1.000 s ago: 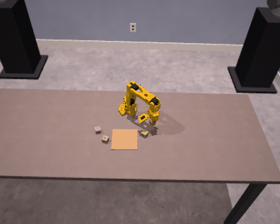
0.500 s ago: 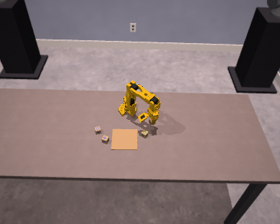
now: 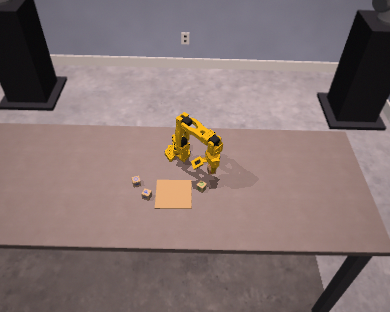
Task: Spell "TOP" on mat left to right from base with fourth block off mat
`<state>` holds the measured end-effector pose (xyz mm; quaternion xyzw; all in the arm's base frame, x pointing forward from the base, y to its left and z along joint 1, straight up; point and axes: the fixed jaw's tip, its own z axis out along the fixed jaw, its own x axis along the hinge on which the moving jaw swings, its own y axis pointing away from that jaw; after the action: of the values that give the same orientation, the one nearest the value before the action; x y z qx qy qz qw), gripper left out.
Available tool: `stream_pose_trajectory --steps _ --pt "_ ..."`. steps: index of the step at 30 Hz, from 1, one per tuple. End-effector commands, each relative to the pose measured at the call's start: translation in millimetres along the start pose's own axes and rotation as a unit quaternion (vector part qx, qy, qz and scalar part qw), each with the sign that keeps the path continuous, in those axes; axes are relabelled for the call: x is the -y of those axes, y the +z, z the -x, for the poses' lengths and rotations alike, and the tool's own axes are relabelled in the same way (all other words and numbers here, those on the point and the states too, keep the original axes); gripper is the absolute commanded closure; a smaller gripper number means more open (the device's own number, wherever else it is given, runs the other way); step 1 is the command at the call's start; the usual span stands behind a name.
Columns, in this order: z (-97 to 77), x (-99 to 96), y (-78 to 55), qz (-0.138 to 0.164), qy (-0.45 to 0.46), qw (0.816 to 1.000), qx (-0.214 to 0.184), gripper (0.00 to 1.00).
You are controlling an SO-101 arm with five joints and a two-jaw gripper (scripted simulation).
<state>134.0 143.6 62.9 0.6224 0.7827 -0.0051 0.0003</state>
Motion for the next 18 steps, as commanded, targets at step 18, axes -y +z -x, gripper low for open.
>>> stream_pose_trajectory --steps 18 --pt "15.0 -19.0 -16.4 0.034 0.269 0.962 -0.036 1.00"
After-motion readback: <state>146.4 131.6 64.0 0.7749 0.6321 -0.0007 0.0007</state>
